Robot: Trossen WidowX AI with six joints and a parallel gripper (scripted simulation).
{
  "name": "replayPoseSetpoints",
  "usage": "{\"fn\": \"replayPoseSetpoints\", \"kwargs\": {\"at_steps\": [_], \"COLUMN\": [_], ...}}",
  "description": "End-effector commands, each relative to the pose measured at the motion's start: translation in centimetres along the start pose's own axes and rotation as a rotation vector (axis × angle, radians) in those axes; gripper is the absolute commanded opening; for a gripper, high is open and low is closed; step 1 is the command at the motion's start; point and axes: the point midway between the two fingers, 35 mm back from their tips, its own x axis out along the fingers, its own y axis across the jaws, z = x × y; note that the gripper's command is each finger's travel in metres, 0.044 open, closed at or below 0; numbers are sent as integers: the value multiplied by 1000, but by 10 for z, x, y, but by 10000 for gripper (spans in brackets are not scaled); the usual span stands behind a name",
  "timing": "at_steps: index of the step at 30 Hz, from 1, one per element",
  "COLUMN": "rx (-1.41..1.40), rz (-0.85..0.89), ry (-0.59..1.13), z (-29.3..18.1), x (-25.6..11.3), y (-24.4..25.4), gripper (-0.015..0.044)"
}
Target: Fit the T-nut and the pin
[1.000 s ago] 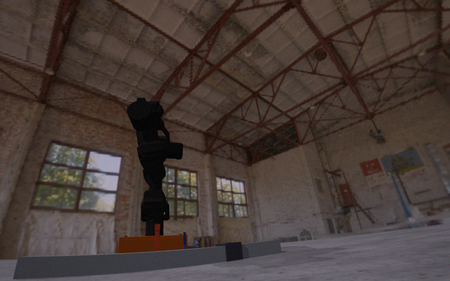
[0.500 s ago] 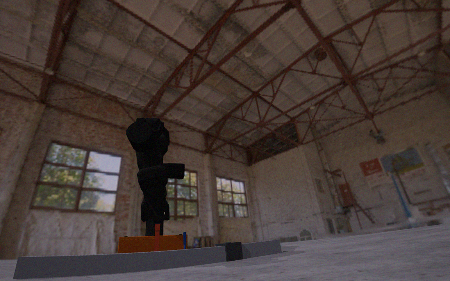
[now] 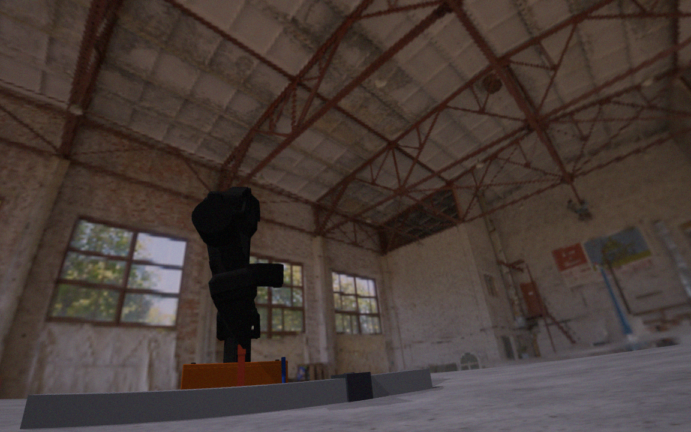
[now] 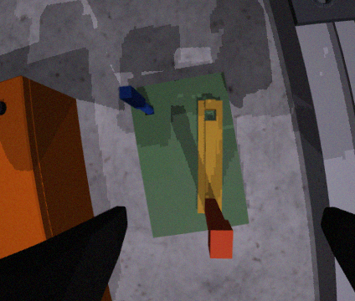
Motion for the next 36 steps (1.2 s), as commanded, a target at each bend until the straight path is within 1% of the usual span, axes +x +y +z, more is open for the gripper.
{"fn": "replayPoseSetpoints", "kwargs": {"at_steps": [1, 16, 36], "rx": [4, 5, 5], "rz": [8, 8, 8], "ry": [-5, -5, -5], "z": [-2, -8, -8], "x": [9, 30, 30], "y": [1, 3, 3], "gripper": [440, 440, -85]}}
